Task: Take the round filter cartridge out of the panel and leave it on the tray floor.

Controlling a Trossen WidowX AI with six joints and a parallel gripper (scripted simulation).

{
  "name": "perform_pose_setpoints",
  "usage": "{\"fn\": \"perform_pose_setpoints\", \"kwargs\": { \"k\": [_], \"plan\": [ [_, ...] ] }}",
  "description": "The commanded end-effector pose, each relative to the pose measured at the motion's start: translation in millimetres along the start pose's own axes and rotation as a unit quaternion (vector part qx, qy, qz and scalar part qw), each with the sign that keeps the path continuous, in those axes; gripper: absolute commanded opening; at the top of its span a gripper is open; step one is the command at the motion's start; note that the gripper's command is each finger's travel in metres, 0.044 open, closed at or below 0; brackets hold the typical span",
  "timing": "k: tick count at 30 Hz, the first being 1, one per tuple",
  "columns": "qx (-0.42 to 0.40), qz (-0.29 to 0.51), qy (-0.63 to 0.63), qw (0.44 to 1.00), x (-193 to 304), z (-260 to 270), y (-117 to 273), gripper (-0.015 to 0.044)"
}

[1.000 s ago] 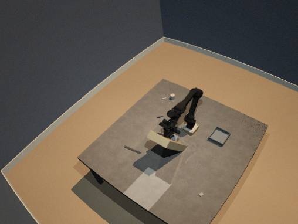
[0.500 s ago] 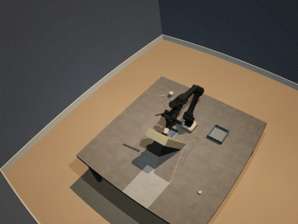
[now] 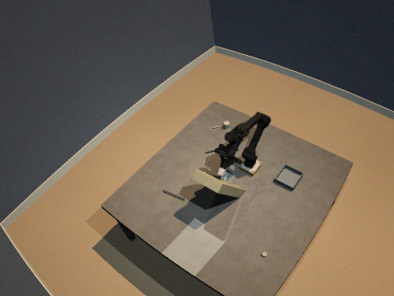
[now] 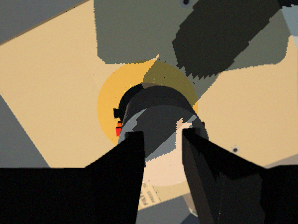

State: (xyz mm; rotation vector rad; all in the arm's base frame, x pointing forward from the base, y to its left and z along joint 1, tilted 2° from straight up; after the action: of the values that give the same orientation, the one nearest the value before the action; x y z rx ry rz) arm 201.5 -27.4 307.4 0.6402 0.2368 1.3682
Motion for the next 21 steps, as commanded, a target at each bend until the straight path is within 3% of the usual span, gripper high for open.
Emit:
{"fn": "perform_pose_setpoints", "kwargs": {
  "k": [1,19,21],
  "plan": [
    [-0.005,0.004,0.002,1.0,-2,-10,1,0.0],
    [-0.004,0.004,0.002,1.0,-15,-67,-8,0.0],
    [0.004,-0.001,0.0,1.0,-13,-60,-8,0.0053]
  ]
}}
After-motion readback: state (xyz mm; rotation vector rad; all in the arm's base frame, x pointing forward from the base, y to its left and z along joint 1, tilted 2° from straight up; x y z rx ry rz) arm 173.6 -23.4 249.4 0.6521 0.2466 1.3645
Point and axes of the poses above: the point midway between the two fingers, 35 mm back from their tips, its own y axis back along the fingers, its own z axis across the jaws, x = y × z, the point moved 7 cm from there along y, back along the fingers, and after that the axes turned 10 degrees about y, right-handed, at the moved point
